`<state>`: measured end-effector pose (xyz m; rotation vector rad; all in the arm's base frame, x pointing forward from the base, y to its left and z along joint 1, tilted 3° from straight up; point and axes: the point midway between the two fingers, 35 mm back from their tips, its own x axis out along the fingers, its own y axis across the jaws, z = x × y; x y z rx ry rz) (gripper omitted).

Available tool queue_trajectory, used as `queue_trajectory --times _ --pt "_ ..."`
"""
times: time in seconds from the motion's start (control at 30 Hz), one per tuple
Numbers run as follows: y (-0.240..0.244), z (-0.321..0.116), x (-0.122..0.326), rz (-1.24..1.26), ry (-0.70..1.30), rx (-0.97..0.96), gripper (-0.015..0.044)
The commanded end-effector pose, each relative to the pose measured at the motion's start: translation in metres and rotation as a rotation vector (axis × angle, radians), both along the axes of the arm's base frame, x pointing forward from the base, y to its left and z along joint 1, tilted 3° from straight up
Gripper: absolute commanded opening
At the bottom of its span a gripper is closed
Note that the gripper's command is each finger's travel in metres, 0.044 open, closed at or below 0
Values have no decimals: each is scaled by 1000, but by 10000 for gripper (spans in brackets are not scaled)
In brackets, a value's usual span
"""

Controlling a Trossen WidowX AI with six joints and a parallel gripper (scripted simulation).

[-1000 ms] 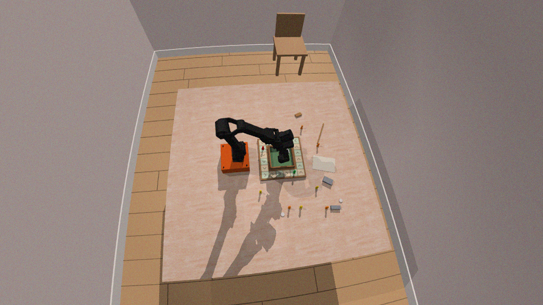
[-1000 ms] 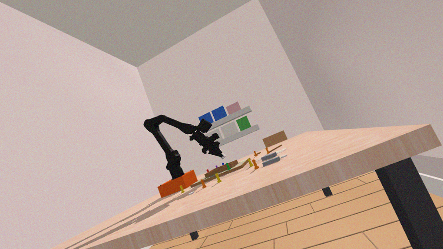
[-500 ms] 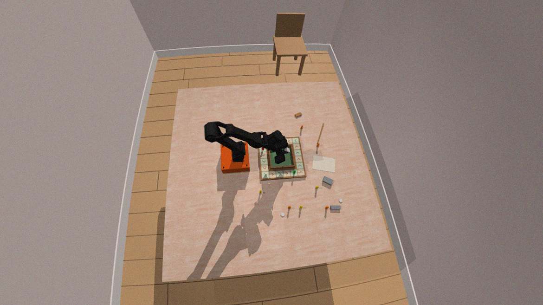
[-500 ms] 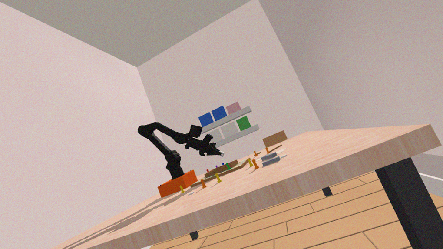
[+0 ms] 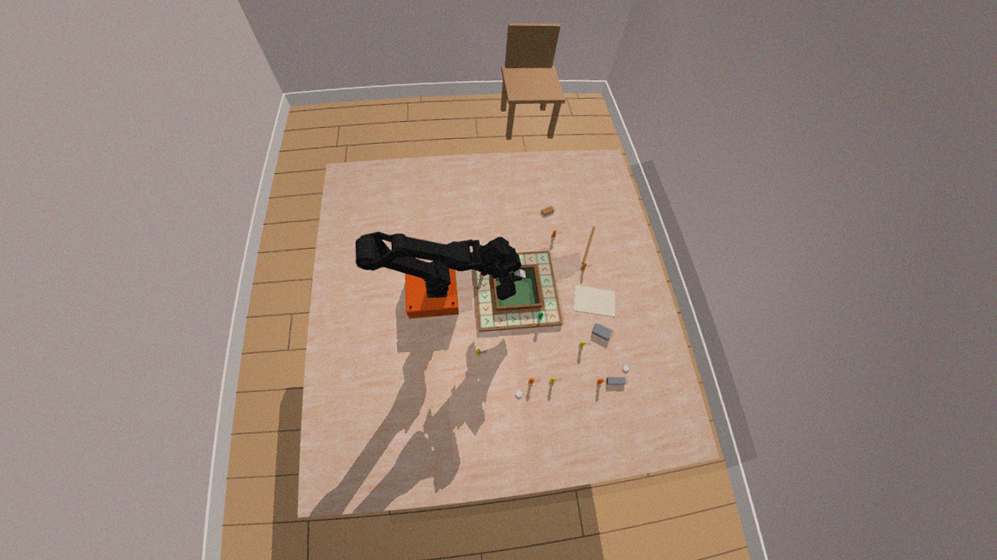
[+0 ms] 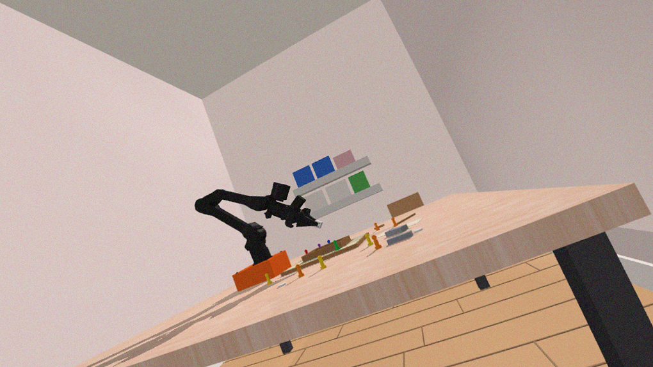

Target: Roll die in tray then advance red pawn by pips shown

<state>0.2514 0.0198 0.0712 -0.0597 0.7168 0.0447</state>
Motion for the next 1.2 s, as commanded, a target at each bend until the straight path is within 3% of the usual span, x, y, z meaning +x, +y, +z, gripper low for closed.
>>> queue_trajectory --times 0.0,0.17,0.47,0.6,0.73,1.17 --pt "0 0 0 0 0 0 0" --pt "0 0 0 0 0 0 0" --pt "0 2 0 0 0 0 236" --pt "2 38 0 2 0 -7 341" --pt "2 40 0 1 9 -8 440" --pt "1 10 18 -24 648 -49 440"
